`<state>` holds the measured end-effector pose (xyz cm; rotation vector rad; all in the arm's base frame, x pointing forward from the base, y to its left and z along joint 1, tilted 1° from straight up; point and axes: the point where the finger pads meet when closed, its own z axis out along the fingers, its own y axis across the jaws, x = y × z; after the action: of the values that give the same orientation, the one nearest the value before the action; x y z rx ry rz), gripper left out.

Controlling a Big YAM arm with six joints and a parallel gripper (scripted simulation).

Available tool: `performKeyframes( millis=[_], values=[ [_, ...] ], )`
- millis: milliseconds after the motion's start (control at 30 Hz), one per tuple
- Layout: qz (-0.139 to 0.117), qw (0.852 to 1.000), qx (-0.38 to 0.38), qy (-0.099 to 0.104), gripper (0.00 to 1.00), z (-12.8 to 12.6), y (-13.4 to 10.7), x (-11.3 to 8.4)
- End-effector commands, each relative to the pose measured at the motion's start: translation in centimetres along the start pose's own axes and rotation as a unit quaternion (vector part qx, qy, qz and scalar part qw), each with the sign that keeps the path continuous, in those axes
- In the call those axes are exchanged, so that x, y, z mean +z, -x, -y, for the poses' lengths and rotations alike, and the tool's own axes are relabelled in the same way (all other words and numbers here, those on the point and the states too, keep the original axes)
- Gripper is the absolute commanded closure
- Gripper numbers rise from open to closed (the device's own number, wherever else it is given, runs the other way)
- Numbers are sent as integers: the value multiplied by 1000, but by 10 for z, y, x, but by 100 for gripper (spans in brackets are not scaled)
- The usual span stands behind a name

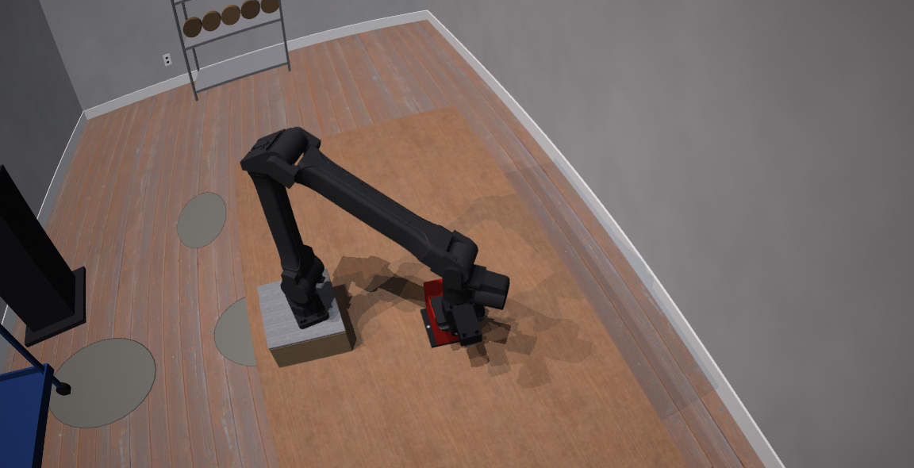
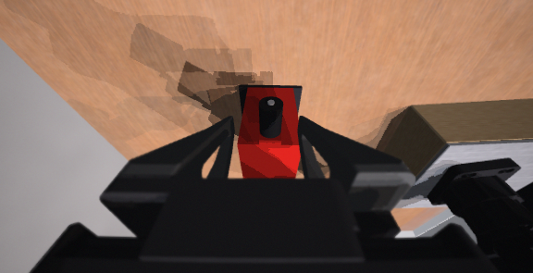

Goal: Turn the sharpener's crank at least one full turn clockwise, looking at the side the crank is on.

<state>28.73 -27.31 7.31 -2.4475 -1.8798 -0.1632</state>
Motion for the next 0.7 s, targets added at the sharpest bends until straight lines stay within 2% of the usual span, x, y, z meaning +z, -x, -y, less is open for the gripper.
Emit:
performKeyframes(
  millis=[0,667],
  values=[
    [-6,1000,5,-11,49,6,-2,14],
    [-7,1000,5,-11,49,8,-3,15]
  ],
)
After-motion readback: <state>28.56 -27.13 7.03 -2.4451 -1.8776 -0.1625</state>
